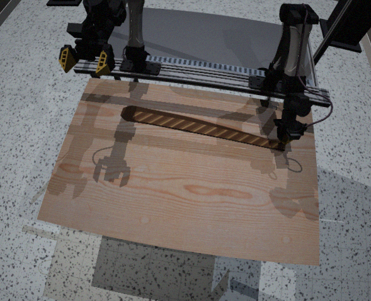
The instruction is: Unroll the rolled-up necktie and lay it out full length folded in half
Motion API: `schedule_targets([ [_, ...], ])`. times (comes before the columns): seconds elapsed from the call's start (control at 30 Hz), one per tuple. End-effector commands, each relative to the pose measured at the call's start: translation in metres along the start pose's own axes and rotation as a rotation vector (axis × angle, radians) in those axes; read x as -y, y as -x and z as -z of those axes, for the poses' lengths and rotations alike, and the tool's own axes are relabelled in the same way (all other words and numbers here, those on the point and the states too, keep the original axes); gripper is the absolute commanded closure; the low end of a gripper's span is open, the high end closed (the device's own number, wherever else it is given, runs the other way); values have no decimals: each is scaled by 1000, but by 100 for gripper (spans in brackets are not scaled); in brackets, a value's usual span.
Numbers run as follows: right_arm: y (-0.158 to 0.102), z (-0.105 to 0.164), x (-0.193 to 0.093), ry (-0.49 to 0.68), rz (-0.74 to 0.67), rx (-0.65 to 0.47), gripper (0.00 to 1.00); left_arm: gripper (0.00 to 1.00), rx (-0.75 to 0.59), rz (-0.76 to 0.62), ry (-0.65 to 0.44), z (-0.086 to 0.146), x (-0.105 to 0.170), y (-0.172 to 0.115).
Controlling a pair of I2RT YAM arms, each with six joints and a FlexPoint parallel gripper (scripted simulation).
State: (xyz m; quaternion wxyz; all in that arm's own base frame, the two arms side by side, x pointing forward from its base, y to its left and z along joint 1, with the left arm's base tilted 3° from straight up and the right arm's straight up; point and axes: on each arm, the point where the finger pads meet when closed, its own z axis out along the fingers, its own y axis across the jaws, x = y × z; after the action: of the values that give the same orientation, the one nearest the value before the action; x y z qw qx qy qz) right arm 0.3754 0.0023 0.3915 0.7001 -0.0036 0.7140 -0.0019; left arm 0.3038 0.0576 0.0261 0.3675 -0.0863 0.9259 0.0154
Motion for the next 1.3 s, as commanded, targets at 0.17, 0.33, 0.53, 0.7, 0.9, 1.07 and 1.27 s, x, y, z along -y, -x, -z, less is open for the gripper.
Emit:
schedule_targets([
  [0.17, 6, -2, 1, 2, -8, 8, 0, 93, -29, 13, 6, 3, -3, -2],
  [0.33, 6, -2, 1, 2, -8, 8, 0, 93, -29, 13, 6, 4, -3, -2],
  [0.53, 6, -2, 1, 2, -8, 8, 0, 93, -29, 13, 6, 4, -3, -2],
  [0.7, 6, -2, 1, 2, -8, 8, 0, 93, -29, 13, 6, 5, -3, -1],
  [0.9, 6, -2, 1, 2, -8, 8, 0, 93, -29, 13, 6, 5, -3, -1],
  [1.07, 6, -2, 1, 2, -8, 8, 0, 93, -29, 14, 6, 6, -3, 0],
  [1.27, 6, -2, 1, 2, -8, 8, 0, 93, -29, 14, 6, 7, -3, 0],
])
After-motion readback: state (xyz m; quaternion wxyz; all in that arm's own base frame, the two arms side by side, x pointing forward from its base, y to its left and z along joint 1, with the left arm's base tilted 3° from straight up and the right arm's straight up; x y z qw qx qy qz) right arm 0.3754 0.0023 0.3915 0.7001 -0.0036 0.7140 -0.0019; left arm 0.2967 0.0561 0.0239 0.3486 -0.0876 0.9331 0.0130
